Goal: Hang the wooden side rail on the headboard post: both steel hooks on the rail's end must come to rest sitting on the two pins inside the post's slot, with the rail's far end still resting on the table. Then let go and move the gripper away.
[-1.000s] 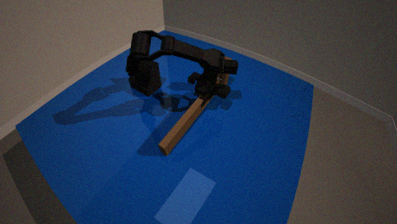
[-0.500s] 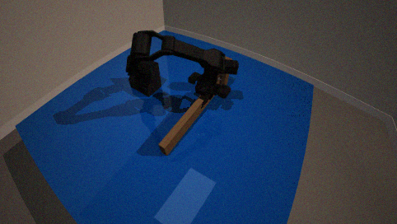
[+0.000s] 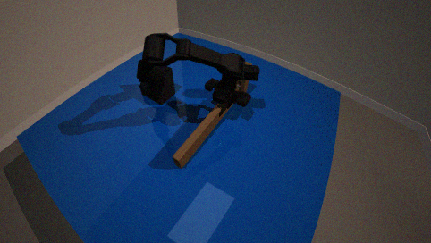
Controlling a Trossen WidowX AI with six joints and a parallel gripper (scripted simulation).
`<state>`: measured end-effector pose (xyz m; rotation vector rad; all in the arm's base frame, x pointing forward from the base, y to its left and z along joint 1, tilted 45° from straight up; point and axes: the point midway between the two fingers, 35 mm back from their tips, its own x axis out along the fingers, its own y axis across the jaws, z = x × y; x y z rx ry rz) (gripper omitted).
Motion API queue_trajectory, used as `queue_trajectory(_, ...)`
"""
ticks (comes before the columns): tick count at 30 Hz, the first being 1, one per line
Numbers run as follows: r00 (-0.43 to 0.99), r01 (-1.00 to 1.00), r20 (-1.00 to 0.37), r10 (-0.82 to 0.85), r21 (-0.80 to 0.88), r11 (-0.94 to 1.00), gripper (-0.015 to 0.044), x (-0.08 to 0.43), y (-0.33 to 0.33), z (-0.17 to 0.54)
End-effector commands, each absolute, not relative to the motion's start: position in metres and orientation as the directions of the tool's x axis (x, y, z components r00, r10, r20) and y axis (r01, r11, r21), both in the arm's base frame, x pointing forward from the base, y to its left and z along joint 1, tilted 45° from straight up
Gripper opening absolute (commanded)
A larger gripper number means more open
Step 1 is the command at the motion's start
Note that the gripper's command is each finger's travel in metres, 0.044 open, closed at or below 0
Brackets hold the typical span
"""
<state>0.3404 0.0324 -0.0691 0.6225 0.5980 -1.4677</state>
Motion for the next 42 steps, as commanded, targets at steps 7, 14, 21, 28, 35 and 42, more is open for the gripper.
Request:
queue_trajectory(7,0.031,0.999,-0.708,-0.705,0.028,0.016,0.0000,0.3424,0.0382,-0.0681)
queue_trajectory(14,0.031,0.999,-0.708,-0.705,0.028,0.016,0.0000,0.3420,0.0382,-0.0692)
queue_trajectory(21,0.031,0.999,-0.708,-0.705,0.028,0.016,0.0000,0.3427,0.0383,-0.0702)
queue_trajectory(28,0.031,0.999,-0.708,-0.705,0.028,0.016,0.0000,0.3432,0.0390,-0.0701)
queue_trajectory(35,0.031,0.999,-0.709,-0.705,0.028,0.016,0.0000,0.3430,0.0400,-0.0701)
queue_trajectory(42,0.031,0.999,-0.709,-0.705,0.028,0.016,0.0000,0.3423,0.0405,-0.0708)
